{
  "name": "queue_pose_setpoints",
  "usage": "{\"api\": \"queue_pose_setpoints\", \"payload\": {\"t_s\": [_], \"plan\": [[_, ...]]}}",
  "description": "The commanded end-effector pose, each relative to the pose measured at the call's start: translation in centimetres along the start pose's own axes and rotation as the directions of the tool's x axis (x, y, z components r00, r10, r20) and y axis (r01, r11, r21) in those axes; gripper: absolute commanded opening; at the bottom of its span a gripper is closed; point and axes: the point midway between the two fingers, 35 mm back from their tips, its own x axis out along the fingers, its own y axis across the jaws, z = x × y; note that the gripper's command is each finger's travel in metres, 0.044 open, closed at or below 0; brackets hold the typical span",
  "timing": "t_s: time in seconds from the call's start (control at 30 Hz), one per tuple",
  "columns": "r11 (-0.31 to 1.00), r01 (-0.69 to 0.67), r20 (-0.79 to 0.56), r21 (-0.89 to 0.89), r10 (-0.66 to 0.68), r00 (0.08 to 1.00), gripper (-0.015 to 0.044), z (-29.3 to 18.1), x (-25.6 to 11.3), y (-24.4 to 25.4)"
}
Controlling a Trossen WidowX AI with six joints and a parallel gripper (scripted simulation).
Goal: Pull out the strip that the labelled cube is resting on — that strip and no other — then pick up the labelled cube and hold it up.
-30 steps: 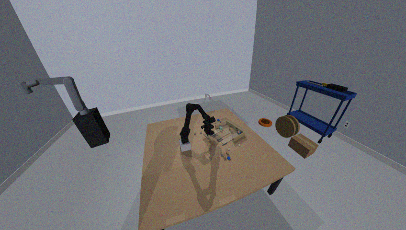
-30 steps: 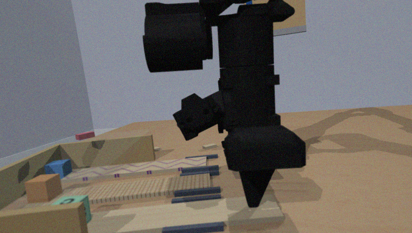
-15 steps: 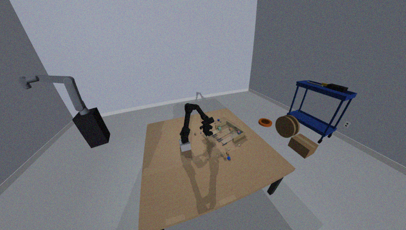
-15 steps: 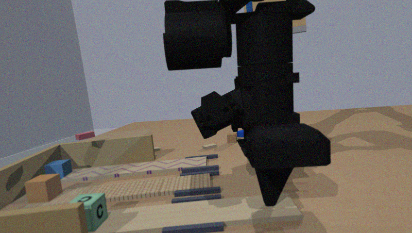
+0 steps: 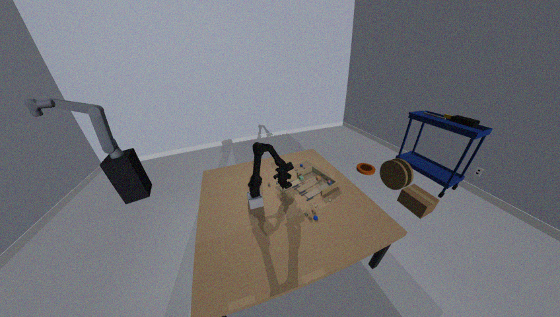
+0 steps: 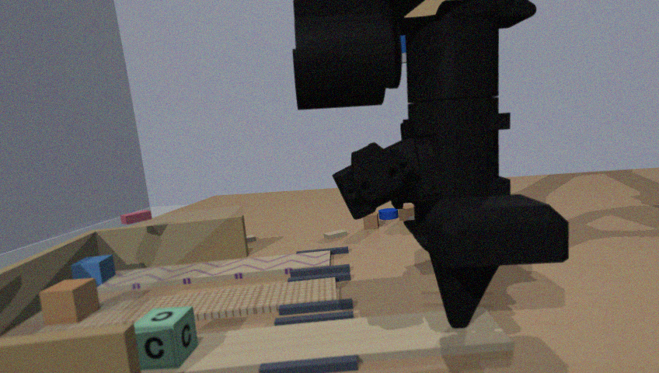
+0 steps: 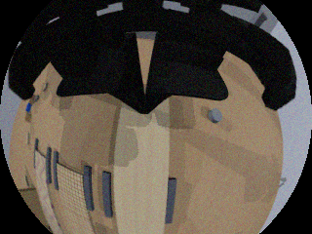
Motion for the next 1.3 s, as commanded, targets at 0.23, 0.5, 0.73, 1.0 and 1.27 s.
{"api": "queue_pose_setpoints", "payload": {"t_s": [0.23,0.5,0.73,1.0,1.27], "plan": [[1.000,0.003,-0.037,0.004,-0.002,0.999,0.0000,-2.6,0.5,0.0],[1.000,0.002,-0.038,0.004,-0.002,0.999,0.0000,-3.5,0.5,0.0],[1.000,0.002,-0.038,0.004,-0.002,0.999,0.0000,-4.3,0.4,0.0],[1.000,0.002,-0.039,0.004,-0.002,0.999,0.0000,-5.1,0.4,0.0],[1.000,0.002,-0.040,0.004,-0.002,0.999,0.0000,-5.9,0.4,0.1]]}}
